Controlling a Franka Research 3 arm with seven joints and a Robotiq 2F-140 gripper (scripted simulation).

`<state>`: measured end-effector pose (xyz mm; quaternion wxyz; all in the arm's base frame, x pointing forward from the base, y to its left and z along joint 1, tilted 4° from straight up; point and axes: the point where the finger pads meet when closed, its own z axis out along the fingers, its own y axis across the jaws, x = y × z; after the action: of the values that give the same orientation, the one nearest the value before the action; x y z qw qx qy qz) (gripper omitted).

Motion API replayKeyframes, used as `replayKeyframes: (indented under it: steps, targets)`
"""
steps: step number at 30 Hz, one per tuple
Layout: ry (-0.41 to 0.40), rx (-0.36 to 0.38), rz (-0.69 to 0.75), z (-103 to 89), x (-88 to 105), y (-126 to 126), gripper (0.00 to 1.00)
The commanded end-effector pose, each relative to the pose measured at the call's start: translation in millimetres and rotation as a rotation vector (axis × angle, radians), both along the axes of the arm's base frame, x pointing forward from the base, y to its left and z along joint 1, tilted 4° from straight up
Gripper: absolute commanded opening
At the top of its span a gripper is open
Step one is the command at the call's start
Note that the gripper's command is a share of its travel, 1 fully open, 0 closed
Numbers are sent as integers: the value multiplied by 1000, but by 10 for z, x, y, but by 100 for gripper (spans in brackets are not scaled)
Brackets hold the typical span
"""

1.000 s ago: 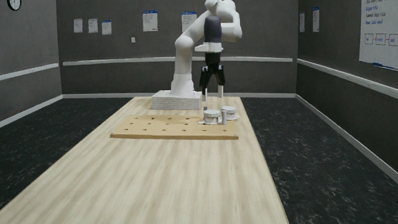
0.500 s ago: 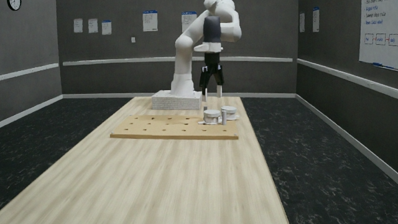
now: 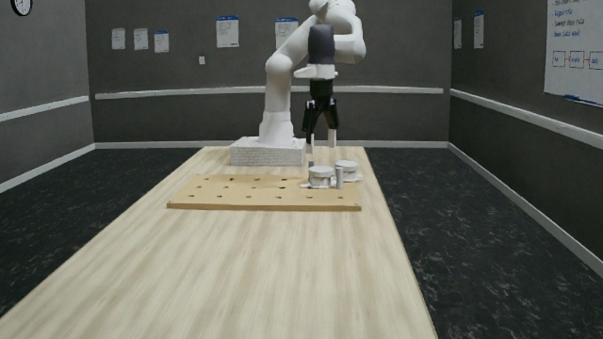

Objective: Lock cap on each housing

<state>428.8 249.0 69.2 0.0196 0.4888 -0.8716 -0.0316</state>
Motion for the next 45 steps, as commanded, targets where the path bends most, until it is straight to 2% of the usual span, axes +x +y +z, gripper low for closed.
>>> replayKeyframes:
  steps: [1,26,45]
  targets:
    - [-3,1,9,5,17,-4,78]
    - [-3,1,9,-38,15,-2,78]
    - [-3,1,9,-214,7,4,78]
